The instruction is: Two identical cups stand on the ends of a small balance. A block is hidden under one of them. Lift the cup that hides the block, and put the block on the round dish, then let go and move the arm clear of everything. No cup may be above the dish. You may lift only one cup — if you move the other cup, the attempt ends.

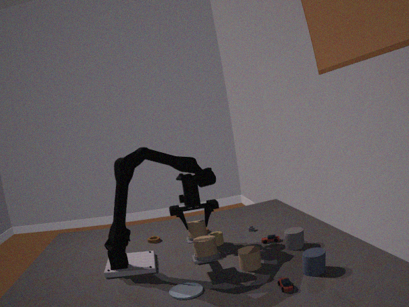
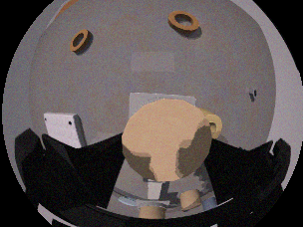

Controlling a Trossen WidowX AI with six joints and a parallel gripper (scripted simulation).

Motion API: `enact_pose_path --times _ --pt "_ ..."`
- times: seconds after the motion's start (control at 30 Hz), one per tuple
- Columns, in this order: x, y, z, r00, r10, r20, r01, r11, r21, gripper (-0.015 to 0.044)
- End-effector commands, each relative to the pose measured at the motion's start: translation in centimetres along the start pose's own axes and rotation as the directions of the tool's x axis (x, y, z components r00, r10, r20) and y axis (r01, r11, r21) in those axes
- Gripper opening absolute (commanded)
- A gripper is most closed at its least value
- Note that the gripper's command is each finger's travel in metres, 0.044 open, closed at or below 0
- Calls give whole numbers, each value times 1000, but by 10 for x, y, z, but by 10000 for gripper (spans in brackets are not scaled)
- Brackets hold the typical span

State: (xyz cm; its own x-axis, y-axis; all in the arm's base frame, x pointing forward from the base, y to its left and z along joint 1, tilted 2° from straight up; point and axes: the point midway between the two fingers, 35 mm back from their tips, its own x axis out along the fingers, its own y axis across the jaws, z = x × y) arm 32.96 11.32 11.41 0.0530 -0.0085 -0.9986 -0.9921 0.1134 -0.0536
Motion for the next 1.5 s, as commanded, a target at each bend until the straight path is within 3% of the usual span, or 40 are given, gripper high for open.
enact_pose_path --times 0.0,1.47 --pt "-9 -3 2 1000 -11 9 12 1000 -4 0" --pt "-67 -4 2 999 -28 17 28 1000 -5 0"
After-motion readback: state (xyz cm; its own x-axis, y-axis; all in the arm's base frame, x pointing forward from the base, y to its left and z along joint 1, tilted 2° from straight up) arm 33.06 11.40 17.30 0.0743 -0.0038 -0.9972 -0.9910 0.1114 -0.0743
